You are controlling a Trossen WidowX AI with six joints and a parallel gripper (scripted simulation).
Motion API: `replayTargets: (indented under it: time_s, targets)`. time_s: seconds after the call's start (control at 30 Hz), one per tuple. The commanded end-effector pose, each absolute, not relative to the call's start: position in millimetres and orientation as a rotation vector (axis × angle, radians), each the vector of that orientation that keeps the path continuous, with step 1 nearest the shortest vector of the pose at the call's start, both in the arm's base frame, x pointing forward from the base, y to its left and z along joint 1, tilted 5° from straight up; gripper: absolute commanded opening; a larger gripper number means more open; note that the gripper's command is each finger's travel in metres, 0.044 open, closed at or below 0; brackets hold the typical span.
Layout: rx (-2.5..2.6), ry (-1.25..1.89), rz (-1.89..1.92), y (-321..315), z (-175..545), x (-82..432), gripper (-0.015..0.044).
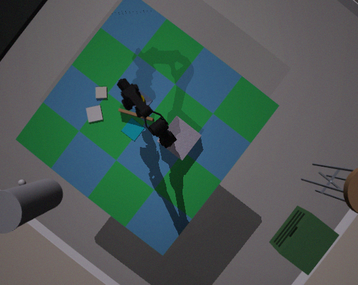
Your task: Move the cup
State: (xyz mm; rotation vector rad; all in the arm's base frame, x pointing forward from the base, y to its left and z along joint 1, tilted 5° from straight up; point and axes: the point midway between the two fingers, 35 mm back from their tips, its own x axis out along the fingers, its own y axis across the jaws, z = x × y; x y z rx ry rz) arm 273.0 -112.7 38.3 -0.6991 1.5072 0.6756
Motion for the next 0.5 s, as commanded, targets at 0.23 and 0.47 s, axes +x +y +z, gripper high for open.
replayTargets:
  time_s: [0.23, 0.47]
  targets:
    - [-0.718, 1.510, 0.705, -115, 35, 275, 0.0167]
    - [-0.718, 1.510, 0.705, -115, 23, 275, 0.0167]
